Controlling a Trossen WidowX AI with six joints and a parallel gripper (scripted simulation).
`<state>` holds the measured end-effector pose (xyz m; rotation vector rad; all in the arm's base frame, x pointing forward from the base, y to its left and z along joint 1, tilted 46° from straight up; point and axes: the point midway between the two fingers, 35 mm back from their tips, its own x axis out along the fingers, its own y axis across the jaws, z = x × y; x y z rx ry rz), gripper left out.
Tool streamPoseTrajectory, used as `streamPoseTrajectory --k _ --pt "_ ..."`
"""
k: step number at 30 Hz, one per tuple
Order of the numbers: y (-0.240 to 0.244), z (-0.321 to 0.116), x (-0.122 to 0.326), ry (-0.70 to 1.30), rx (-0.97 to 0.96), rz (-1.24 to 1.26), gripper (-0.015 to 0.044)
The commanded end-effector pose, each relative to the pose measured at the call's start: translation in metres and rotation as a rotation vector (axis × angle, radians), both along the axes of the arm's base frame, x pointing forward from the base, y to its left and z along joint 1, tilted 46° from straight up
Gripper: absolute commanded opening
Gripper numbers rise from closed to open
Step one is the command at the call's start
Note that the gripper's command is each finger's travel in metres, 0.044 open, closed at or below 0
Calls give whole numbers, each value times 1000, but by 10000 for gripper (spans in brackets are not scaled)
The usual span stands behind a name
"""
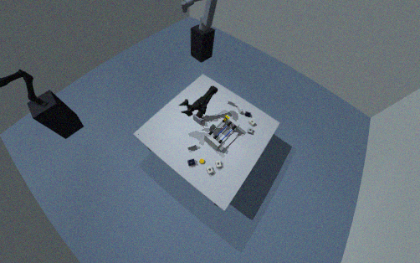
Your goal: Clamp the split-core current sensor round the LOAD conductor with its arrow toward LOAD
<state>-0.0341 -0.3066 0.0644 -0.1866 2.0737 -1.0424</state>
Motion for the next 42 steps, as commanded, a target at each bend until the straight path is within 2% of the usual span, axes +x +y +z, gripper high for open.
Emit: streamPoseTrajectory --k 1,7,12,18,24,30,36,42 --pt "-9 12 53 -173 -125 126 440" --pt "-8 33 123 -403 -246 285 440" --pt "10 62 195 -673 -346 437 440" --pt "56 104 273 -1027 -382 615 440" --pt "127 152 330 -1398 -318 782 440" --pt "212 203 358 -1762 -147 929 440" --pt "297 253 352 -2085 125 1046 440" --pt "307 258 350 -2119 162 1057 440"
